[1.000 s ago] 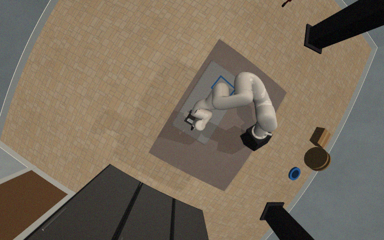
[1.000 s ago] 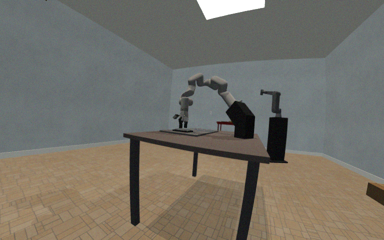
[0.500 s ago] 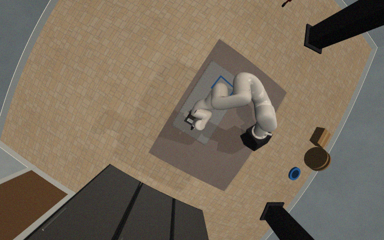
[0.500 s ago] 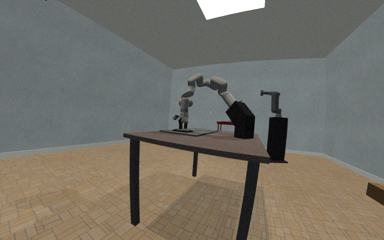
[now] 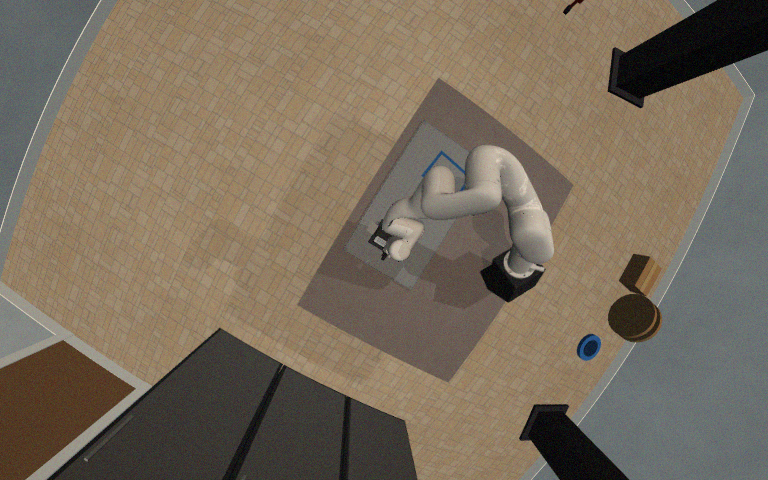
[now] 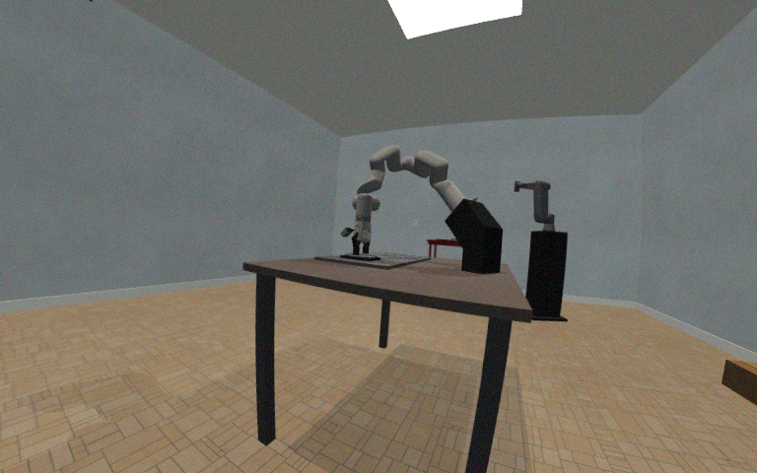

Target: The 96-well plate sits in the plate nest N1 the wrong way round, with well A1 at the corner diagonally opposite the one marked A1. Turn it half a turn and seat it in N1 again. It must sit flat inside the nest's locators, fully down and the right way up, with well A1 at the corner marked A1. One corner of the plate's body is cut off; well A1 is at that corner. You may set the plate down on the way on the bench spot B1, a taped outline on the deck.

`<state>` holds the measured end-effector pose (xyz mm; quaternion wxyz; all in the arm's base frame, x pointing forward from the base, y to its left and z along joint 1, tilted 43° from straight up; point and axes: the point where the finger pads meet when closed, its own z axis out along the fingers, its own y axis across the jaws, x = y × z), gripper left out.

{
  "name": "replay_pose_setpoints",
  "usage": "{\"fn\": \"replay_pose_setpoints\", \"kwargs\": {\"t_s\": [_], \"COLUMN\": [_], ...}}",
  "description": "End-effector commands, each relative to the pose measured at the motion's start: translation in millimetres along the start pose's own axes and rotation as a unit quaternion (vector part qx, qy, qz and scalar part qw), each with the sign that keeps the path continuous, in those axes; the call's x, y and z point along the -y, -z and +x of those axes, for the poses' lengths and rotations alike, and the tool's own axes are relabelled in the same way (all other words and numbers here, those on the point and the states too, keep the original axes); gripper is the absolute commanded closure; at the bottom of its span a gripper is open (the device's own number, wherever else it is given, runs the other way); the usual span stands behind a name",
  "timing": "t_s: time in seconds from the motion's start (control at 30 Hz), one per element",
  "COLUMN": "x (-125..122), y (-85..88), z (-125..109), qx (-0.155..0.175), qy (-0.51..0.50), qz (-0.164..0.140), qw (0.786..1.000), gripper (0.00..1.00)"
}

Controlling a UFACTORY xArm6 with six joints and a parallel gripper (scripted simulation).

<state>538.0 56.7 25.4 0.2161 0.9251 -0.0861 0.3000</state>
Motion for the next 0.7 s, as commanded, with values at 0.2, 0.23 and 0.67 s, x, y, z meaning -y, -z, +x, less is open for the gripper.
{"fn": "replay_pose_setpoints", "kwargs": {"t_s": [0.2, 0.23, 0.67], "x": [0.7, 0.7, 0.7], "y": [1.4, 1.4, 1.4], "z": [1.0, 1.0, 1.0], "qx": [-0.001, -0.001, -0.001], "qy": [0.0, 0.0, 0.0], "qz": [0.001, 0.001, 0.001], "qw": [1.0, 1.0, 1.0], "gripper": [1.0, 1.0, 1.0]}}
